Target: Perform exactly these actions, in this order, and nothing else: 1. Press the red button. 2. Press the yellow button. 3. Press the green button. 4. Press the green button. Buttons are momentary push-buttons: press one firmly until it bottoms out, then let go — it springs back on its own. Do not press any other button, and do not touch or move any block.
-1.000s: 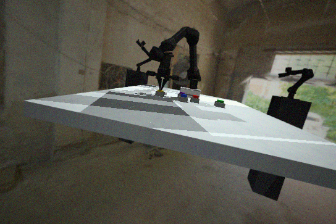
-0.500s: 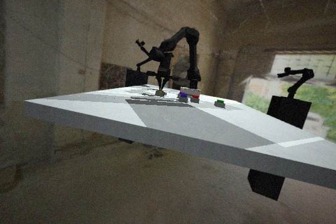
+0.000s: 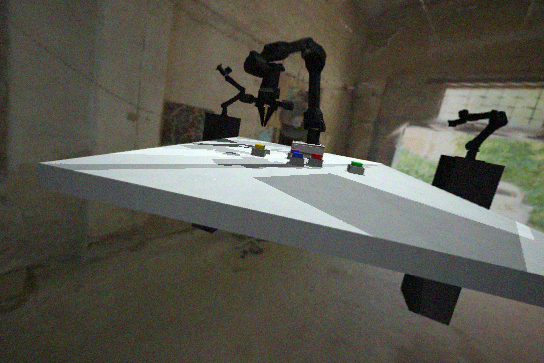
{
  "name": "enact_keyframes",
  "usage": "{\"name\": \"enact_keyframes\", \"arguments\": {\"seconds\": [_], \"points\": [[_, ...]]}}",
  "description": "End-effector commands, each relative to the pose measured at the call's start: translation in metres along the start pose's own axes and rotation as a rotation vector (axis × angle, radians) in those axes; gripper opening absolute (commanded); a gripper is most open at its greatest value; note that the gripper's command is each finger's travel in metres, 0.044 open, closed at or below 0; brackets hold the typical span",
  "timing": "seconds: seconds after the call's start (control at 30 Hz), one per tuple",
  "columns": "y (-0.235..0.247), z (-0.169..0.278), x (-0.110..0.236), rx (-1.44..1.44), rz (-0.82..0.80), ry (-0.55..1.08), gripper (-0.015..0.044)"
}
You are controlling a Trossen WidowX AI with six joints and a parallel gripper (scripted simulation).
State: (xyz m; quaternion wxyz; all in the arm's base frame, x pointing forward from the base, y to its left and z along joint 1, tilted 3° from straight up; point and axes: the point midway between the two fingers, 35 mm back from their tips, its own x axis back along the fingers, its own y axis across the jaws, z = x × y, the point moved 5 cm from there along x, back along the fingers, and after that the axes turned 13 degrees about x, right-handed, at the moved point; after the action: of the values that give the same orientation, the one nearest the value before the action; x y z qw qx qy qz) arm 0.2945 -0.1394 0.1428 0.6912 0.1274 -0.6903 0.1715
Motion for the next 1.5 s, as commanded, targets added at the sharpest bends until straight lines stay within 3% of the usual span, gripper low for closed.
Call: {"name": "enact_keyframes", "arguments": {"seconds": [0.0, 0.13, 0.5, 0.9, 1.1, 1.27, 1.47], "points": [[0.001, 0.0, 0.02, -0.002, 0.009, -0.008, 0.002], [0.019, -0.016, 0.021, -0.002, 0.006, -0.011, 0.002], [0.174, -0.085, 0.023, -0.001, -0.016, -0.023, 0.002], [0.344, -0.059, 0.023, -0.002, -0.025, -0.013, 0.002], [0.352, -0.055, 0.02, -0.002, -0.024, -0.013, 0.002], [0.354, -0.055, -0.036, -0.002, -0.024, -0.012, 0.002], [0.354, -0.055, -0.039, -0.002, -0.024, -0.012, 0.002]]}}
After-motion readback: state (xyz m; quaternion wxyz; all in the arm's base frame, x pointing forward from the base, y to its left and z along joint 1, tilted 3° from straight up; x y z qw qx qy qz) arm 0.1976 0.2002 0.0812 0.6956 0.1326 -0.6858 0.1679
